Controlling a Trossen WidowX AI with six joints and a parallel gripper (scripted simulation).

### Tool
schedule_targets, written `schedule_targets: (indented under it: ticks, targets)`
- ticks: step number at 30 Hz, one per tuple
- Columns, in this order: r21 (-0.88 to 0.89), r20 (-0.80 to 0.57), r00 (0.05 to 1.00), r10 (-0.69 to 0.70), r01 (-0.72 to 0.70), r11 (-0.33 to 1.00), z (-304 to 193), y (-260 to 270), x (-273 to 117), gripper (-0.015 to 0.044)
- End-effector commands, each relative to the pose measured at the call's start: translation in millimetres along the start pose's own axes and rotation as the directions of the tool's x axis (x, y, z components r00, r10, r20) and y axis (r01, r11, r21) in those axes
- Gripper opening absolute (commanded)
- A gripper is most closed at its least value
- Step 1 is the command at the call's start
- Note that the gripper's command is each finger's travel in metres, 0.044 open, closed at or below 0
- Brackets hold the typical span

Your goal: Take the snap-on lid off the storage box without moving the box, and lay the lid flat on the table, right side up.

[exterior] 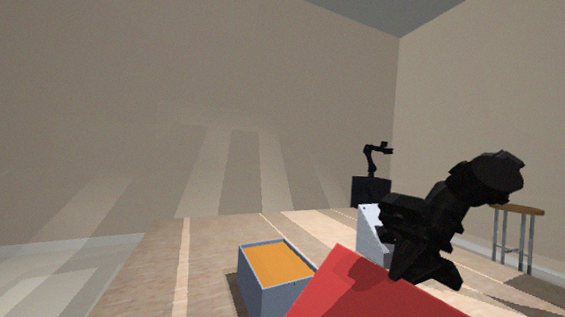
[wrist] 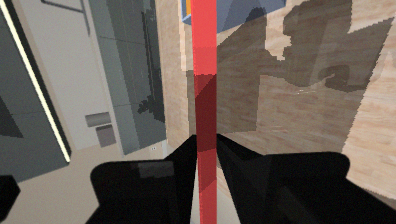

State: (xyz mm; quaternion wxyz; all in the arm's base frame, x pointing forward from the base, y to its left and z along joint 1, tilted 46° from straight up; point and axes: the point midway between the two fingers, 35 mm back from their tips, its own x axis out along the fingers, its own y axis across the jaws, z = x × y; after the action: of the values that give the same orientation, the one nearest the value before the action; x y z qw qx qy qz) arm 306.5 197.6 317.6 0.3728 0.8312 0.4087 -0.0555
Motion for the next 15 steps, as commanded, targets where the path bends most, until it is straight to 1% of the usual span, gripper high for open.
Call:
schedule_targets:
  ticks: [1,15]
  targets:
    - [0.005,0.007,1.000,0.018,-0.018,1.000,1.4,1.1,1.6,0.0000]
    - [0.006,0.006,1.000,0.018,-0.018,1.000,1.3,-7.2,8.7,0.0000]
